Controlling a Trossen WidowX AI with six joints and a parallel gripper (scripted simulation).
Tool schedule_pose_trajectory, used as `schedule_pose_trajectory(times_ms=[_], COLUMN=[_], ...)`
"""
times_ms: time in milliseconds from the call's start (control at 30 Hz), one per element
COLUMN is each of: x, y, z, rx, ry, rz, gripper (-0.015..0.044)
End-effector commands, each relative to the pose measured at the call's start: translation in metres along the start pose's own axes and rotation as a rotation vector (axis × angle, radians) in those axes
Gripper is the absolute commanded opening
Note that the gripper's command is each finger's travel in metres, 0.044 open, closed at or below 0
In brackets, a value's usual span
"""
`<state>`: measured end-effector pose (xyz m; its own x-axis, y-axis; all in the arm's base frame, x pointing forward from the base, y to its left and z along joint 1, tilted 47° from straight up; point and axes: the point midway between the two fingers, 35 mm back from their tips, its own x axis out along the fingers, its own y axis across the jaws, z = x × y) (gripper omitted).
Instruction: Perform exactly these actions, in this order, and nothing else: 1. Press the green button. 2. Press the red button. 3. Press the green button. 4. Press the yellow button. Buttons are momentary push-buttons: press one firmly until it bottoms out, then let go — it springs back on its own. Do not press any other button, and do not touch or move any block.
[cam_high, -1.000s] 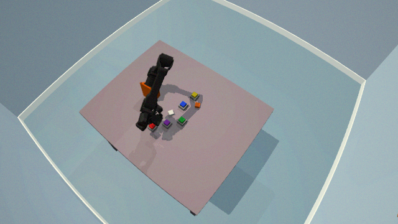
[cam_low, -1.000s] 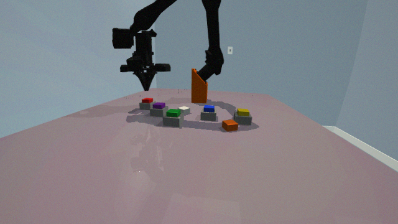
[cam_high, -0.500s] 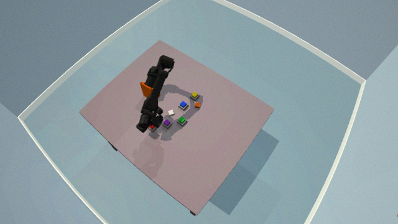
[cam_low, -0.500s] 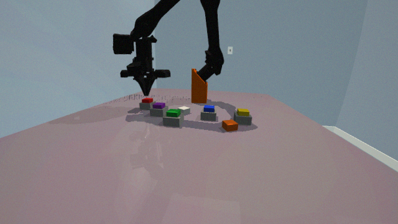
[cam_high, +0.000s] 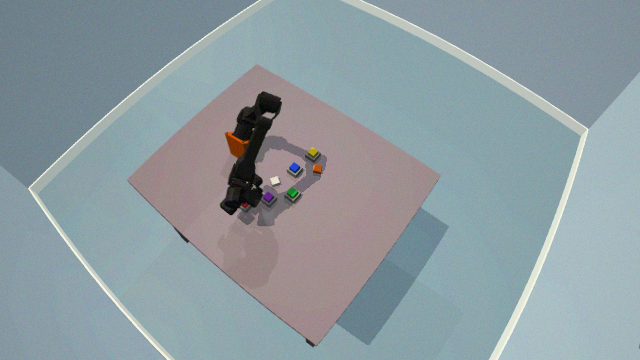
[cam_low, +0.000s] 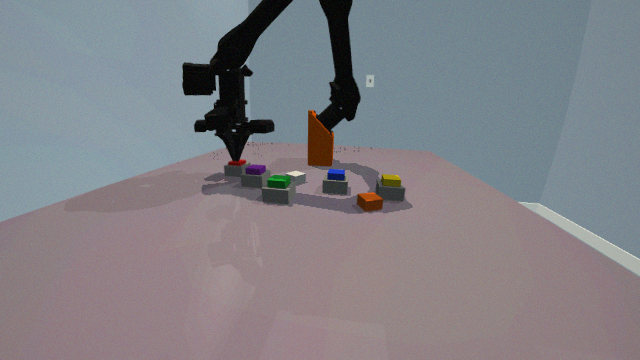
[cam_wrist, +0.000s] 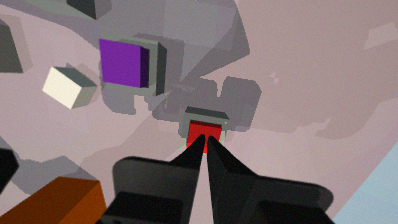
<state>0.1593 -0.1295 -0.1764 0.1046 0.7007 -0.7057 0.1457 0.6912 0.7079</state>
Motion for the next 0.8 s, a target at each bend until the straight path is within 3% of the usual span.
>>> schedule_pose_trajectory(times_ms=[0, 433, 567, 700, 767], x=[0.002, 0.002, -0.029, -0.035, -0.062], y=[0.002, 0.002, 0.001, 0.001, 0.000], z=[-0.001, -0.001, -0.001, -0.001, 0.000], rx=[0.005, 0.005, 0.006, 0.006, 0.007], ry=[0.000, 0.000, 0.000, 0.000, 0.001], rz=[0.007, 0.007, 0.005, 0.006, 0.004], gripper=[0.0020, 0.0020, 0.0020, 0.0020, 0.0020])
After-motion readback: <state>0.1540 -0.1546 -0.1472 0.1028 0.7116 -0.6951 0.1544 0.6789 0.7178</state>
